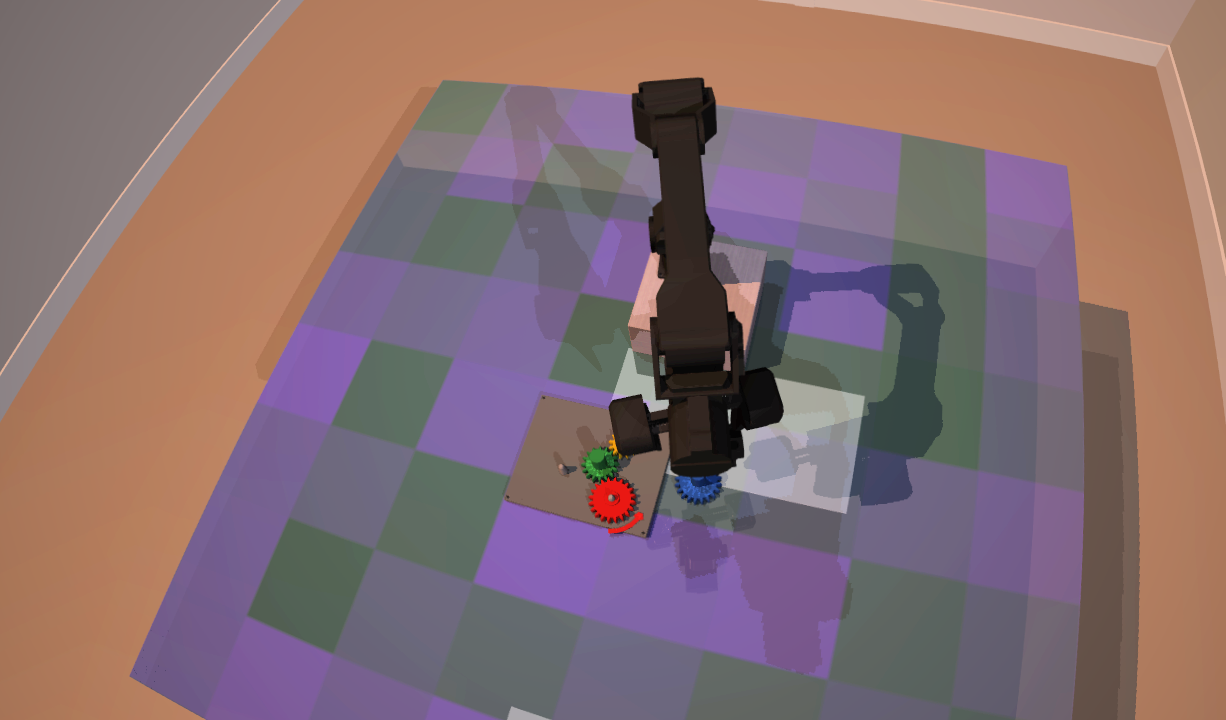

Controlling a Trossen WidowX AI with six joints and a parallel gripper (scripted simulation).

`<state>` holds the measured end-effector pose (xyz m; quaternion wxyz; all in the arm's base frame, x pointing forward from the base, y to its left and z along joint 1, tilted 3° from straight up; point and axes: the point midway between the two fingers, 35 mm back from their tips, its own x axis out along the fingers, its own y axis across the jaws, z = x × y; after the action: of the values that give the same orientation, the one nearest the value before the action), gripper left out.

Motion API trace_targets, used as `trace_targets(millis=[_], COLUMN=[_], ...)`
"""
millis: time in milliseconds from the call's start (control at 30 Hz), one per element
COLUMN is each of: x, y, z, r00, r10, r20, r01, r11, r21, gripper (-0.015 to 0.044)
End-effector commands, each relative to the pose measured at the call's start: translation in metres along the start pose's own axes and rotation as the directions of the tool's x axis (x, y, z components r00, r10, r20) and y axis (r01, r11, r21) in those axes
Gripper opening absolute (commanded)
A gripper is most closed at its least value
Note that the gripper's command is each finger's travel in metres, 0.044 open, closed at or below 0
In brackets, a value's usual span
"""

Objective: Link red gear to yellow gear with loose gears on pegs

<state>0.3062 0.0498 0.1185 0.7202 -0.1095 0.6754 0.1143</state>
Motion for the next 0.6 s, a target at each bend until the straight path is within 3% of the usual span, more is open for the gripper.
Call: trace_targets(millis=[0,267,567], x=[-0.011,-0.028,-0.028], y=[0.065,0.171,0.173], z=[0.003,-0.022,-0.023], r00=[1.000,1.000,1.000], r10=[0.001,0.011,0.011], r20=[0.004,0.006,0.006], r01=[-0.001,-0.011,-0.011], r11=[1.000,1.000,1.000], r21=[0.003,-0.002,-0.003], gripper=[0.0440,0.0440,0.0440])
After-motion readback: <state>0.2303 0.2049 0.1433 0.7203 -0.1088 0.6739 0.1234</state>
